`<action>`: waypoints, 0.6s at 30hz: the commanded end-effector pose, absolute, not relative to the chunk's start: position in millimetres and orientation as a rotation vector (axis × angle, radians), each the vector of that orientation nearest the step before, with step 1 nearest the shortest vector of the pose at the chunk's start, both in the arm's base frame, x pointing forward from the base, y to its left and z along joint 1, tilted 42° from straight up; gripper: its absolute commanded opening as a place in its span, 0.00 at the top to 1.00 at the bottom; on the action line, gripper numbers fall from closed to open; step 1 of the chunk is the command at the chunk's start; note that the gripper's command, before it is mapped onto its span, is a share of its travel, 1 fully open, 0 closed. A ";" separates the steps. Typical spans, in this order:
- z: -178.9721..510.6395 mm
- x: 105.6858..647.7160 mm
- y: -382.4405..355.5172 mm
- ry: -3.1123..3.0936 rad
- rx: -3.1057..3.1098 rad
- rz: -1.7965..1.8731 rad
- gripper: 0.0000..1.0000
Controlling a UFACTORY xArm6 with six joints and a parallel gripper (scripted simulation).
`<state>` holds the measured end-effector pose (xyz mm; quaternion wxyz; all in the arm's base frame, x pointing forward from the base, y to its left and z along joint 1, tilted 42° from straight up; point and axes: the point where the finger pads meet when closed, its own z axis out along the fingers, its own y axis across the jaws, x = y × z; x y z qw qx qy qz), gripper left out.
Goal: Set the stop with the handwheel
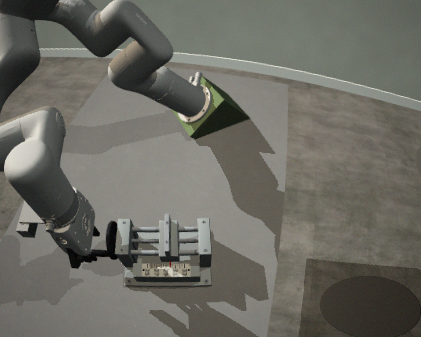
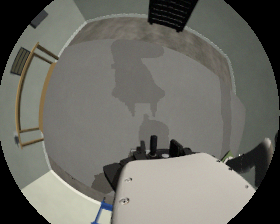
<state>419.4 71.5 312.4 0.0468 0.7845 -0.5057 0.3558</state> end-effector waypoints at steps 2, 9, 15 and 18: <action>299.9 429.8 64.0 -1.544 2.395 1.090 0.43; 287.4 438.4 56.8 -1.544 2.395 1.090 0.43; 278.0 444.9 51.3 -1.544 2.395 1.090 0.43; 276.4 446.1 50.3 -1.544 2.395 1.090 0.43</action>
